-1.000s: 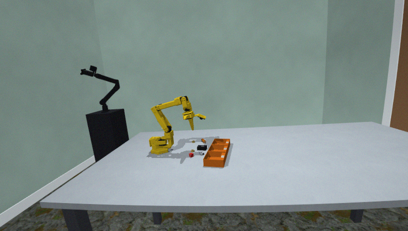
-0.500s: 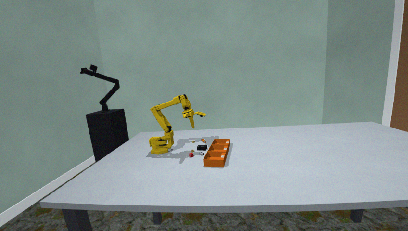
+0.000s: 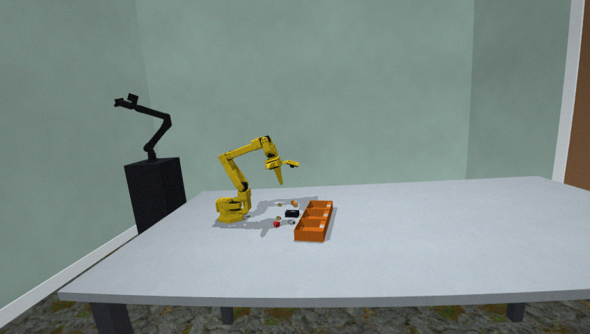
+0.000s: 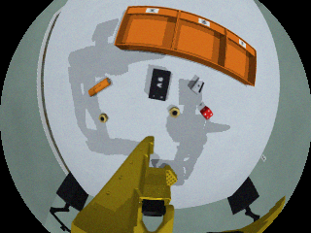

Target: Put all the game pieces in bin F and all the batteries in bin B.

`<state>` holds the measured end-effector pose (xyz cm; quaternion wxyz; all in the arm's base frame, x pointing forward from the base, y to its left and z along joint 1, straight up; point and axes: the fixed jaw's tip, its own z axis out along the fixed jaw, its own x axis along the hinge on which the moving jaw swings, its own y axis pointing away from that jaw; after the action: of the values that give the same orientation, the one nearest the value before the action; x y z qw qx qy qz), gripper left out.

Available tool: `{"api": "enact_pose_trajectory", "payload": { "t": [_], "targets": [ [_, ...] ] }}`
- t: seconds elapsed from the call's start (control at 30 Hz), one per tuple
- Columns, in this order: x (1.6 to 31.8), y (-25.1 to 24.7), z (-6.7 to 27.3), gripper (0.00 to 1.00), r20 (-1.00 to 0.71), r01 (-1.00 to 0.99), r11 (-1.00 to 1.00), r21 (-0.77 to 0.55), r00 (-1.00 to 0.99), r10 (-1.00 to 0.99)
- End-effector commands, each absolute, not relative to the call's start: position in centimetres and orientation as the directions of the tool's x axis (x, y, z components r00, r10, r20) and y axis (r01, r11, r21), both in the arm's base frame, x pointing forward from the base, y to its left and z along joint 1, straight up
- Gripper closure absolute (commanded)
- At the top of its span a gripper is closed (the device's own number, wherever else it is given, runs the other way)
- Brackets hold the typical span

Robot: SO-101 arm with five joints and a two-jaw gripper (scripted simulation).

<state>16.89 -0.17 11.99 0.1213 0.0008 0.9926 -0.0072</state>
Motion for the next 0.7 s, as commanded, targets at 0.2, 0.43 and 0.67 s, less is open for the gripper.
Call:
{"api": "enact_pose_trajectory", "payload": {
  "t": [0.2,0.43,0.67],
  "targets": [
    [20.8,-2.4,13.2,0.00,-0.371,0.040,0.998,-0.044,-0.928,0.021],
    [23.8,-4.9,13.5,0.00,-0.451,0.077,0.994,-0.080,-0.892,0.033],
    [24.7,-5.8,13.6,0.00,-0.475,0.090,0.992,-0.094,-0.879,0.035]
  ]
}}
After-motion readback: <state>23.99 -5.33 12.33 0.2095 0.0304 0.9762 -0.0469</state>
